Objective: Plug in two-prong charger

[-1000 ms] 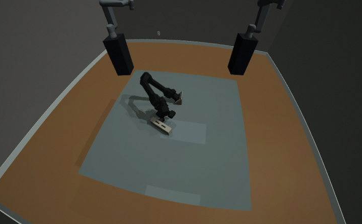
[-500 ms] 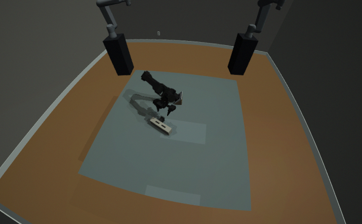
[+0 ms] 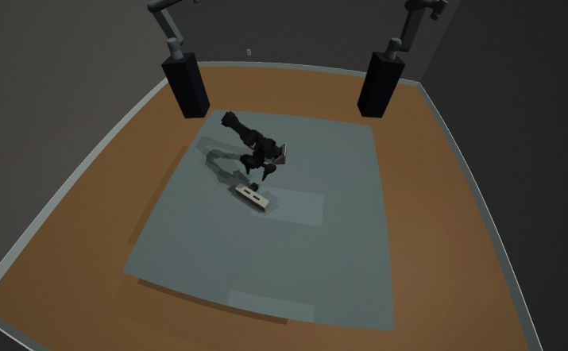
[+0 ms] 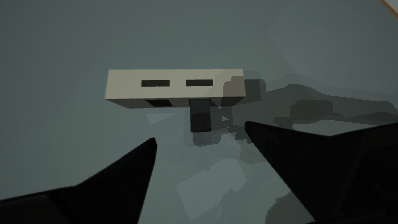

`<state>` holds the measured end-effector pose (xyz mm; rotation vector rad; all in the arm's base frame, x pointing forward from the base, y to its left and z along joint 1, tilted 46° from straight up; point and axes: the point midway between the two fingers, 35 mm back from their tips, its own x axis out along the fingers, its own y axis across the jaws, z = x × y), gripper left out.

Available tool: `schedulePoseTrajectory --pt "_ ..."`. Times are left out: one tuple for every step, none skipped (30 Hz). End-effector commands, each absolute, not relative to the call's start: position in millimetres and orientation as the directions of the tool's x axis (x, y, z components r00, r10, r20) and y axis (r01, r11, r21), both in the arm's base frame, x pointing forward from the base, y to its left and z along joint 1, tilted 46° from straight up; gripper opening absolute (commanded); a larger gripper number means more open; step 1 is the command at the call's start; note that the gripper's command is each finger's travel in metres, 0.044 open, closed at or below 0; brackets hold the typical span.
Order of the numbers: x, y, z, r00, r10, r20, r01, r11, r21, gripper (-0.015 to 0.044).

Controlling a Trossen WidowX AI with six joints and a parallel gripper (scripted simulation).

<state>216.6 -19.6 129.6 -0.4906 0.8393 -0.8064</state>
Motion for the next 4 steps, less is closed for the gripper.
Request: schedulePoseTrajectory --pt "216.9 -19.6 130.1 0.412 -0.789 -0.455 0.434 0.609 -0.664 0.044" --pt "216.9 -19.6 130.1 0.412 -0.789 -0.455 0.434 0.609 -0.664 0.044" --pt "216.9 -19.6 130.1 0.412 -0.789 -0.455 0.434 0.609 -0.664 0.044" --pt "216.9 -19.6 130.1 0.412 -0.789 -0.455 0.434 0.609 -0.664 0.044"
